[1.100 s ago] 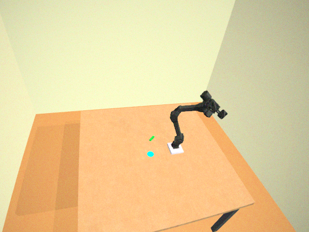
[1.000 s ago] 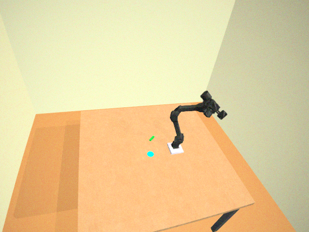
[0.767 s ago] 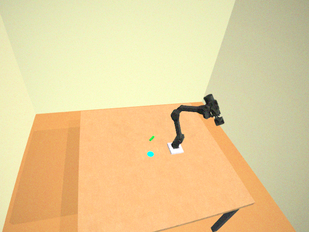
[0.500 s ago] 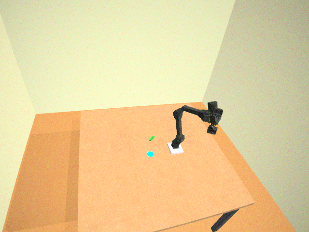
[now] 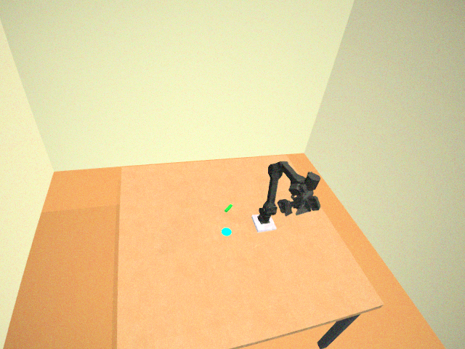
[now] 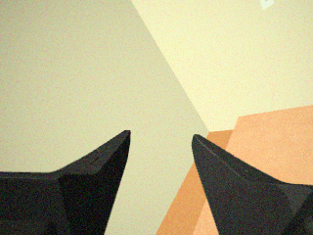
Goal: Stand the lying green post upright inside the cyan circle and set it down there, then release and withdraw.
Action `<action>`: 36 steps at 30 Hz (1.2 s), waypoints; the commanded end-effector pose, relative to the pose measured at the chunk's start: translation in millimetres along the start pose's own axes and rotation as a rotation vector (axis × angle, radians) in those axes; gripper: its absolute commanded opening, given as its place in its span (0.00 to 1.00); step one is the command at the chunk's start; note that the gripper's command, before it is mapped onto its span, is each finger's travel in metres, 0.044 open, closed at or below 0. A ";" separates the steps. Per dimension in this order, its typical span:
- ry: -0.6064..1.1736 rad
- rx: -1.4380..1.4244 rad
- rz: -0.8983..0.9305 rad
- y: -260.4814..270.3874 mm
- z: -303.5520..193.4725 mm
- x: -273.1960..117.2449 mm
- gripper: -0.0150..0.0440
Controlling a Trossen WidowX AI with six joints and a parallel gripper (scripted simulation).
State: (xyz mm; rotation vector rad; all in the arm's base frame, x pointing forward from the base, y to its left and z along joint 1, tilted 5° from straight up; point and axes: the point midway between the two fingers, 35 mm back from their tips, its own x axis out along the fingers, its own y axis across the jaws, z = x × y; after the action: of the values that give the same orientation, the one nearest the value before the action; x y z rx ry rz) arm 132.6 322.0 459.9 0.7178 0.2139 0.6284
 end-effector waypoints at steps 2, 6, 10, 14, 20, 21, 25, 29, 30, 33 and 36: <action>0.020 -0.266 -0.141 -49.9 1.3 33.7 0.65; 0.071 -0.474 -0.273 -100.3 6.8 56.2 0.65; 0.156 -0.657 -0.407 -155.1 15.2 70.4 0.65; 0.271 -0.810 -0.535 -212.3 25.5 75.0 0.65; 0.496 -0.971 -0.705 -298.3 42.5 63.0 0.65; 0.538 -0.990 -0.729 -312.1 45.2 58.8 0.65; 0.717 -1.039 -0.809 -364.9 54.9 36.0 0.65; 0.905 -1.048 -0.860 -412.0 62.0 4.7 0.65; 0.952 -1.044 -0.867 -422.7 63.3 -4.2 0.65; 1.090 -1.017 -0.878 -451.8 65.8 -33.1 0.65; 1.220 -0.971 -0.868 -476.2 66.0 -64.5 0.65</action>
State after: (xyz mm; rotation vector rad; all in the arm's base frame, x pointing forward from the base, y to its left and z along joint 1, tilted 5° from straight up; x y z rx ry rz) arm 339.3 -1.9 202.9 -0.7665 1.0654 0.1409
